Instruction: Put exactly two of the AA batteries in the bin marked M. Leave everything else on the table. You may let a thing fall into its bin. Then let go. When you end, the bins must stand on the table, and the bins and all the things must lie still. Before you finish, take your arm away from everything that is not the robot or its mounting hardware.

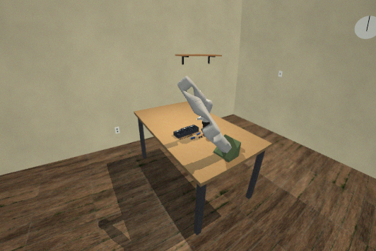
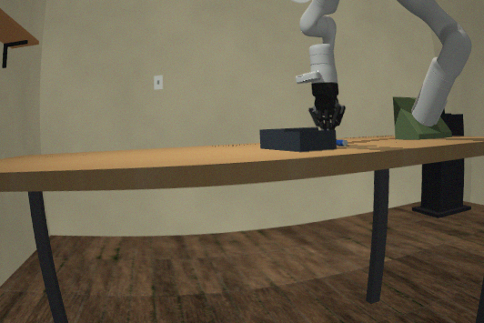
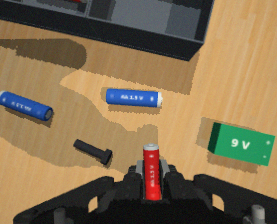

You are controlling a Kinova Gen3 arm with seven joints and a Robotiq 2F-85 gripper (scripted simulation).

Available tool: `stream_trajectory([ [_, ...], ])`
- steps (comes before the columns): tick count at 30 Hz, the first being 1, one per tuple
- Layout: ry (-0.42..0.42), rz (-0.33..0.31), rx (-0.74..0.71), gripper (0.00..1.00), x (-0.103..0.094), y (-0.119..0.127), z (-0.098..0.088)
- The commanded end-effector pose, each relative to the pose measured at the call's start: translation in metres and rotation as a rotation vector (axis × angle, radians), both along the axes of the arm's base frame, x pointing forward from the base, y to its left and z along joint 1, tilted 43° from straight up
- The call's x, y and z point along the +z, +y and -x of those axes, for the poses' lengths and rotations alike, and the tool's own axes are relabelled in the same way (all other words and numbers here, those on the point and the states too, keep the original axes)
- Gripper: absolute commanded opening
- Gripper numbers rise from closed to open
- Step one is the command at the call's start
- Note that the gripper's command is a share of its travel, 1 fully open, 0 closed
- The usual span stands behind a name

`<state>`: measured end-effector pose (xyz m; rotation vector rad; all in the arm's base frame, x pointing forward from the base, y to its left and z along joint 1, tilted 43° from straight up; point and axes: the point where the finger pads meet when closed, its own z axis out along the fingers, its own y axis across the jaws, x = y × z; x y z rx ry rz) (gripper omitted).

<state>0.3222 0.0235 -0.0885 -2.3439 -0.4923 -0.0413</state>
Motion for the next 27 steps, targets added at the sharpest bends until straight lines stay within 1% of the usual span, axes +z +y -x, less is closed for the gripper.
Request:
stream_trajectory([
  [1,-0.001,0.001,-0.001,0.09,0.0,0.0,0.0],
  [3,-0.001,0.001,-0.001,0.09,0.0,0.0,0.0],
  [6,-0.001,0.001,-0.001,0.09,0.007,-0.007,-0.002],
  [8,-0.001,0.001,-0.001,0.09,0.007,-0.007,-0.002],
  [23,-0.001,0.001,-0.001,0.09,0.044,-0.041,-0.007],
  [27,-0.001,0.001,-0.001,0.09,0.044,-0.041,-0.007],
])
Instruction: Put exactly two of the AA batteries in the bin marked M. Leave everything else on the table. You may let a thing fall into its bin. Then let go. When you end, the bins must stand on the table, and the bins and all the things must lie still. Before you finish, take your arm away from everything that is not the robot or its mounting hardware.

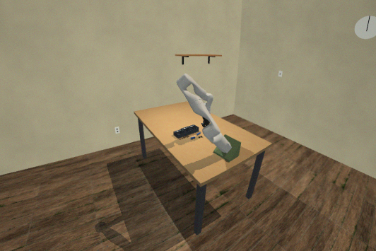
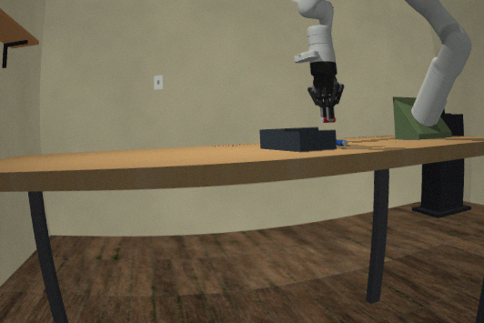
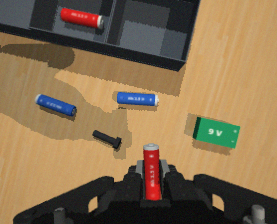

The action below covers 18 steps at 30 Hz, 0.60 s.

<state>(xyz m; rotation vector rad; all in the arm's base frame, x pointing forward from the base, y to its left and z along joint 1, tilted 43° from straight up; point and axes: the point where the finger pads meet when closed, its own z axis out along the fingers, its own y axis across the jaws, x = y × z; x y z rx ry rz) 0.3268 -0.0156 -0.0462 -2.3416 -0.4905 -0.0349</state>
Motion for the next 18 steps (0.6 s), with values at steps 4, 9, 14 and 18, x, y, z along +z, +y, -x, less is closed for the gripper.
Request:
stream_trajectory([
  [4,-0.006,0.002,-0.002,0.09,0.0019,-0.0017,-0.0023],
  [9,-0.006,0.002,-0.002,0.09,0.0019,-0.0017,-0.0023],
  [14,-0.006,0.002,-0.002,0.09,0.0068,-0.0062,-0.003],
  [18,-0.006,0.002,-0.002,0.09,0.0118,0.0007,-0.0114],
])
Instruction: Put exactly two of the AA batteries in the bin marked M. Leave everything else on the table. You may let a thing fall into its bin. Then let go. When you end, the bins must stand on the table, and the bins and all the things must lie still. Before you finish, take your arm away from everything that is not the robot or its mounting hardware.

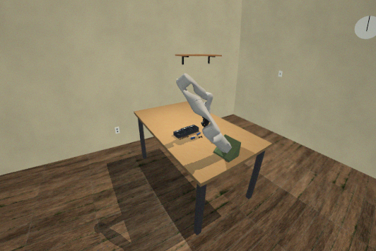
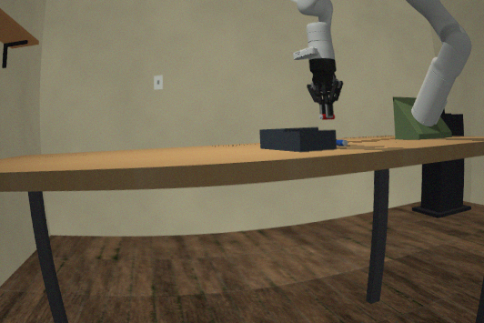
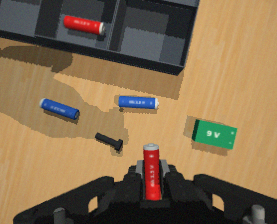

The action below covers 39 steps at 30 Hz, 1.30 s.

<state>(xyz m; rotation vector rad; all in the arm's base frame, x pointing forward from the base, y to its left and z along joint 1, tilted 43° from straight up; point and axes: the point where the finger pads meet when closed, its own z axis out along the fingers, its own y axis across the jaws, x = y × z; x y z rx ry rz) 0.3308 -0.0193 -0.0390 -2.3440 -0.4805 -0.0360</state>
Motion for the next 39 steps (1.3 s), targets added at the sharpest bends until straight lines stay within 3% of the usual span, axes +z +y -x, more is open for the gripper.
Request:
stream_trajectory([
  [1,-0.008,0.002,0.006,0.09,0.007,0.008,-0.012],
  [12,-0.009,0.002,0.006,0.09,0.035,0.046,-0.058],
  [17,-0.009,0.002,0.006,0.09,0.042,0.056,-0.071],
  [29,-0.411,-0.064,0.446,0.09,0.072,0.097,-0.122],
  [31,-0.411,-0.064,0.446,0.09,0.072,0.097,-0.122],
  [39,-0.679,-0.109,0.739,0.09,0.076,0.102,-0.128],
])
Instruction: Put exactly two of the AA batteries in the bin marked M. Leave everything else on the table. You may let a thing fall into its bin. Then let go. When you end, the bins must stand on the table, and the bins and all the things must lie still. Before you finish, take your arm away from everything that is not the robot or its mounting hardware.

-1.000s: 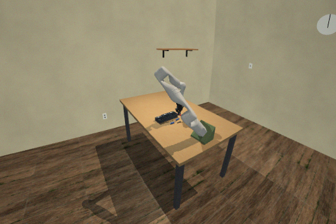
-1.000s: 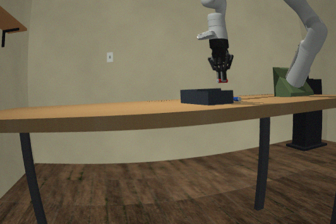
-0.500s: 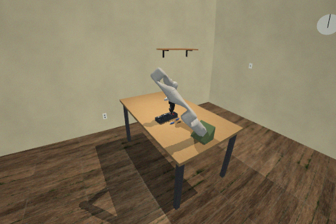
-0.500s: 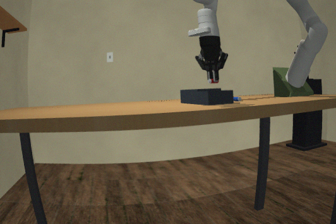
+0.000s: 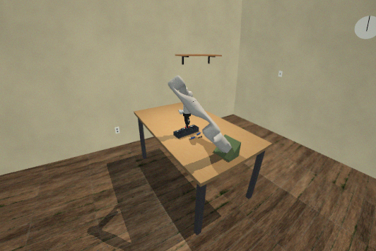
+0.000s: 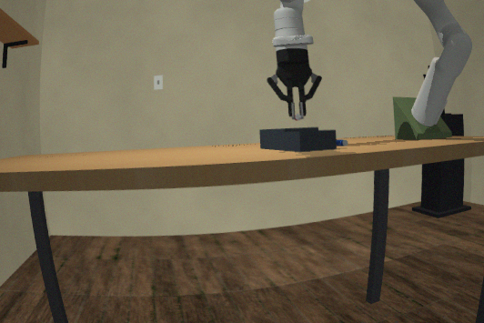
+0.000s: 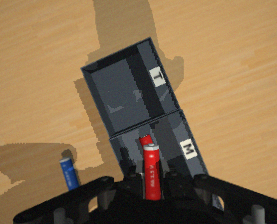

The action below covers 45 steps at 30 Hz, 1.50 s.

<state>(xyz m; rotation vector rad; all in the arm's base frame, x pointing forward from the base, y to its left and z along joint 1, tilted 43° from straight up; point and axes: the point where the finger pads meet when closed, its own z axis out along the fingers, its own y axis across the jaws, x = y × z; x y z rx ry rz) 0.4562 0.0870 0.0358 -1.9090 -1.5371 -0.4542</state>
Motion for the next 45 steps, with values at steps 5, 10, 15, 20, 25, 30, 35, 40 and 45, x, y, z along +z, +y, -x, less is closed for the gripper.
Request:
stream_trajectory([
  [5,-0.218,-0.042,0.221,0.09,0.001,-0.004,-0.002],
  [10,-0.247,-0.047,0.253,0.09,0.0,-0.005,-0.002],
  [15,-0.247,-0.047,0.253,0.09,0.0,-0.005,-0.002],
  [20,-0.247,-0.047,0.253,0.09,0.0,-0.005,-0.002],
  [25,-0.247,-0.047,0.253,0.09,0.001,-0.005,-0.002],
  [30,-0.247,-0.047,0.253,0.09,-0.005,0.001,-0.001],
  [35,-0.247,-0.047,0.253,0.09,-0.013,0.007,0.0],
  [40,-0.247,-0.047,0.253,0.09,-0.02,0.014,0.001],
  [45,-0.247,-0.047,0.253,0.09,-0.024,0.018,0.002],
])
